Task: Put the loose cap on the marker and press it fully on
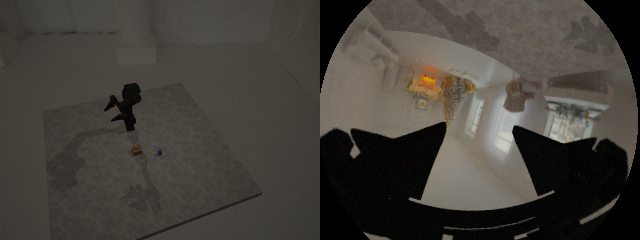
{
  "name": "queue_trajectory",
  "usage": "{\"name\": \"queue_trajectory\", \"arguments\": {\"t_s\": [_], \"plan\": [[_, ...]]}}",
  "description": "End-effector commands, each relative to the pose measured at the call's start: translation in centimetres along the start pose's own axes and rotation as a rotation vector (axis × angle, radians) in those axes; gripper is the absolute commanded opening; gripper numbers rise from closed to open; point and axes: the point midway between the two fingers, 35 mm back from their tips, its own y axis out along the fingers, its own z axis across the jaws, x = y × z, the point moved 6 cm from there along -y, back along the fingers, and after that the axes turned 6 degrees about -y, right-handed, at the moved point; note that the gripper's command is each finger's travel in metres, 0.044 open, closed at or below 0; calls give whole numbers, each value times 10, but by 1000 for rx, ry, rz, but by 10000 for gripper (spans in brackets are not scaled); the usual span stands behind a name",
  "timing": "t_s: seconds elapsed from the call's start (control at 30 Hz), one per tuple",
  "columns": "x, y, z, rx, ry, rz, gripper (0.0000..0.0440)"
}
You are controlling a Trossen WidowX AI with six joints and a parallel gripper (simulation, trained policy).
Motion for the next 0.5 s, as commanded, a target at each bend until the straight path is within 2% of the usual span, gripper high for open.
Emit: {"name": "queue_trajectory", "arguments": {"t_s": [0.0, 0.23, 0.47], "plan": [[1, 0, -2, -6, 2, -3, 374], [11, -4, -19, -57, 20, -31, 201], [21, -8, -36, -109, 33, -65, 206]]}}
